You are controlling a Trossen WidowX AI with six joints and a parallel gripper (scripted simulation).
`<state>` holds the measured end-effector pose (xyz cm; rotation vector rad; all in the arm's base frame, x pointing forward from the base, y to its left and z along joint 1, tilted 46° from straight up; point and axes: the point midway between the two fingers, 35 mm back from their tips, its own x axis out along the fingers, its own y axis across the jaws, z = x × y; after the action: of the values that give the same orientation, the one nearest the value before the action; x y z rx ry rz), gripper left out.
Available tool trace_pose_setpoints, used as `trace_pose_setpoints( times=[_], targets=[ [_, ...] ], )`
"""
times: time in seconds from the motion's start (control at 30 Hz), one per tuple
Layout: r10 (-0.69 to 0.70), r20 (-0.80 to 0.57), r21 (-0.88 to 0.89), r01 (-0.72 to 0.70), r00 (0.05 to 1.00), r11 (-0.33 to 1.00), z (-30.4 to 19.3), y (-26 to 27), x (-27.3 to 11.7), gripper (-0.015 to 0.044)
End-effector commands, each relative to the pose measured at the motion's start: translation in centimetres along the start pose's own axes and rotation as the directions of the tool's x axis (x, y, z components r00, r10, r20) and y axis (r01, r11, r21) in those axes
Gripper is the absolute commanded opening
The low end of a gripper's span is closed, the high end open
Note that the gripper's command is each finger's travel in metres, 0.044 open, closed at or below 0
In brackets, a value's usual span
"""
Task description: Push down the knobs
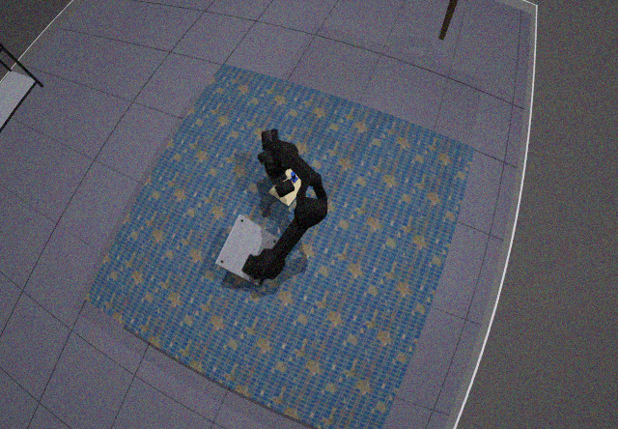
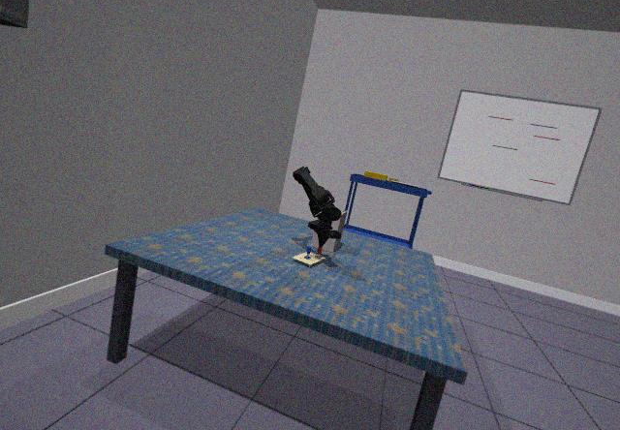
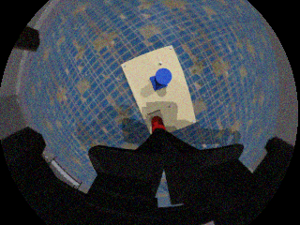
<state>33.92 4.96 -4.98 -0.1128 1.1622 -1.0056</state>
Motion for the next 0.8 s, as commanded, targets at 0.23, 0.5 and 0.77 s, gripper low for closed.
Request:
trace_pose_setpoints(
  times=[0.23, 0.5, 0.77],
  targets=[
    [-0.001, 0.005, -0.002, 0.001, 1.0, 1.0, 0.08, 0.01, 0.31, 0.0],
    [-0.001, 0.005, -0.002, 0.001, 1.0, 1.0, 0.08, 0.01, 0.31, 0.0],
    [-0.001, 0.005, -0.002, 0.001, 1.0, 1.0, 0.08, 0.0, 0.51, 0.0]
  ],
)
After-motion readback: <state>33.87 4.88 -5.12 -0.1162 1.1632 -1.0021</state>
